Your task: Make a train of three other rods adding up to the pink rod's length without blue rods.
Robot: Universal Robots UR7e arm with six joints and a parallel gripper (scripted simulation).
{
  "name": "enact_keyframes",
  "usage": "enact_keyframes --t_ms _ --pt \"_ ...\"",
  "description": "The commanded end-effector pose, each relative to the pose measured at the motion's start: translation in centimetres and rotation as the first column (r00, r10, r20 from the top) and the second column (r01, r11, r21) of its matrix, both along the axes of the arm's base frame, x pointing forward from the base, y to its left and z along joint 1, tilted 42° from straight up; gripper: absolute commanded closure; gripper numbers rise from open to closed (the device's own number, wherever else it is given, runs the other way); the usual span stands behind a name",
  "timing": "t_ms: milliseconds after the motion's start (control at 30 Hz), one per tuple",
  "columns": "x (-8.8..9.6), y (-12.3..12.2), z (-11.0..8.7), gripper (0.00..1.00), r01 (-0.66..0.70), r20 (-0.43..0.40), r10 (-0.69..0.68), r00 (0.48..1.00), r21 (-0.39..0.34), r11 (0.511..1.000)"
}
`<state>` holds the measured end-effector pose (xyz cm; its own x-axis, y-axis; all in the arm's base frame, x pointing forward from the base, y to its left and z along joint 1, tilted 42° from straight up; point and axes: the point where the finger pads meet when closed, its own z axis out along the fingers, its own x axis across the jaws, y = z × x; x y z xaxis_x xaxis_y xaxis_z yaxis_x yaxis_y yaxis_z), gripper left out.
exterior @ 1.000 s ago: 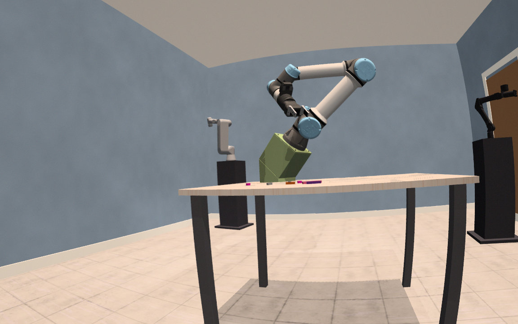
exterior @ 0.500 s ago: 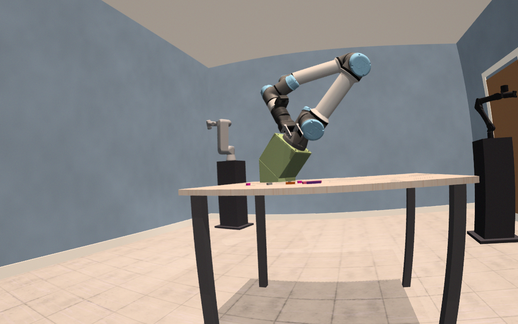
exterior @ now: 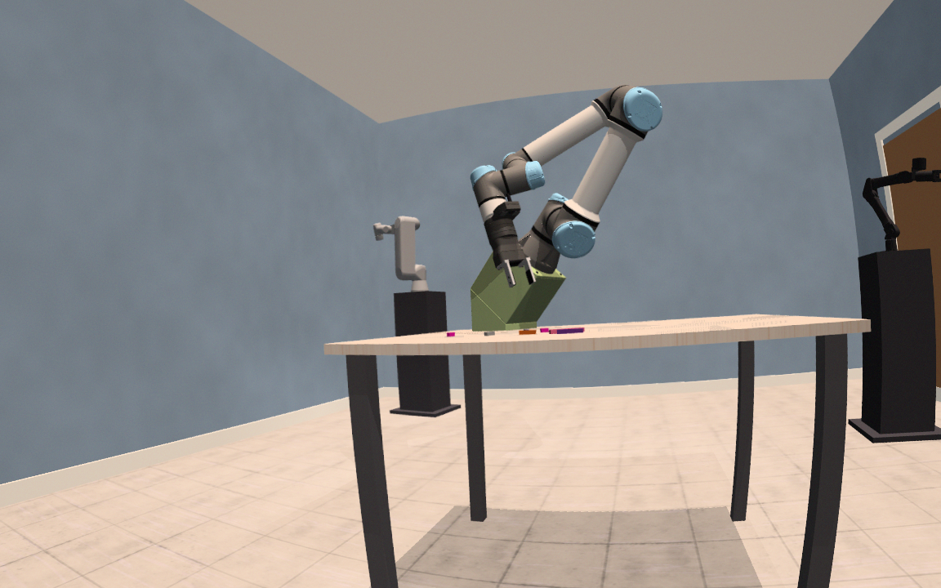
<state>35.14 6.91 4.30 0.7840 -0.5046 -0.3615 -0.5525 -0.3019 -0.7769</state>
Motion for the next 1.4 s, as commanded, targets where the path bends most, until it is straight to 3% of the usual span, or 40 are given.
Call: enact_keyframes --t_ms 0,233,567,1367 --pt "-0.3 0.0 -2.5 0.0 -0.023 -0.028 0.021 0.999 -0.075 0.997" --pt "-0.6 -0.1 -5.6 0.0 -0.045 -0.064 0.034 0.997 -0.181 0.982" --pt "-0.8 -0.3 -7.5 0.0 -0.052 -0.083 0.032 0.996 -0.257 0.965" --pt "-0.8 -0.4 -8.1 0.0 -0.054 -0.089 0.029 0.996 -0.287 0.957"
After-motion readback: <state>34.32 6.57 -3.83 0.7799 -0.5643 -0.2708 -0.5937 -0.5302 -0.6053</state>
